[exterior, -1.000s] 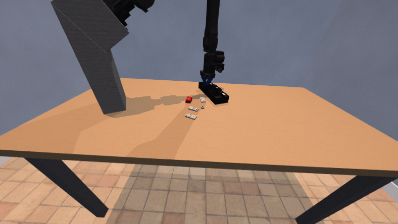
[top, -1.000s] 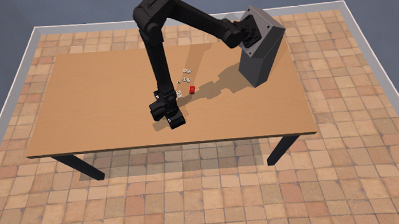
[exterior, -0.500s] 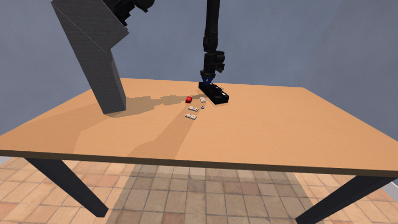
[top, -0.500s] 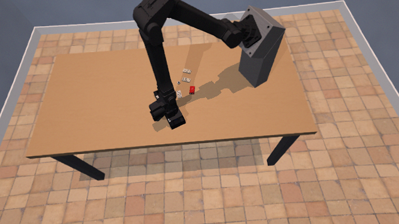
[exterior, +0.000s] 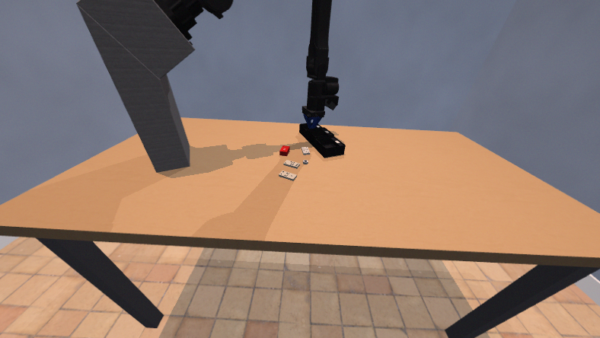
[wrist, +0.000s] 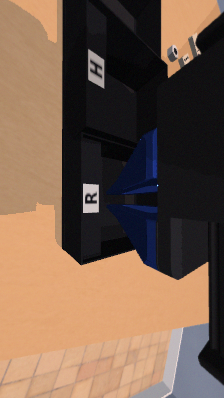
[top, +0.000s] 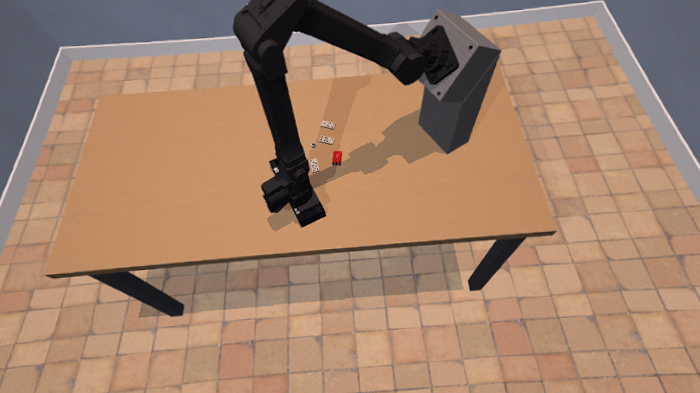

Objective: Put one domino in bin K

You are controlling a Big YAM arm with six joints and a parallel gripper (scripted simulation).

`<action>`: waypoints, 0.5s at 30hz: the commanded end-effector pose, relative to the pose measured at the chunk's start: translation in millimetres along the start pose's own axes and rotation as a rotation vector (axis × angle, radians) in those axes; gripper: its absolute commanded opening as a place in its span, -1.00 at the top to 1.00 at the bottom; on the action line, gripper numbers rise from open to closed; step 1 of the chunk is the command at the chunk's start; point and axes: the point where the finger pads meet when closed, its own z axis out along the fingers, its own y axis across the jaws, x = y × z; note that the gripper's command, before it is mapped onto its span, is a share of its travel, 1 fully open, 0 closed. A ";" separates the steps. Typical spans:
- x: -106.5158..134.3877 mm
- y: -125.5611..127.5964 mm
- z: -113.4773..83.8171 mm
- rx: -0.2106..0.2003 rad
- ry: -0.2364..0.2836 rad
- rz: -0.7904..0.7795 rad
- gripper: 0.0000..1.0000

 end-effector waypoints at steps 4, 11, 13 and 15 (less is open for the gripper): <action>-12.7 -3.0 -12.9 0.002 -0.026 0.003 0.82; -9.0 -3.0 -22.0 0.002 -0.020 0.003 0.82; -8.9 -2.8 -24.7 0.001 -0.020 0.003 0.82; -8.9 -2.8 -26.0 0.001 -0.020 0.003 0.82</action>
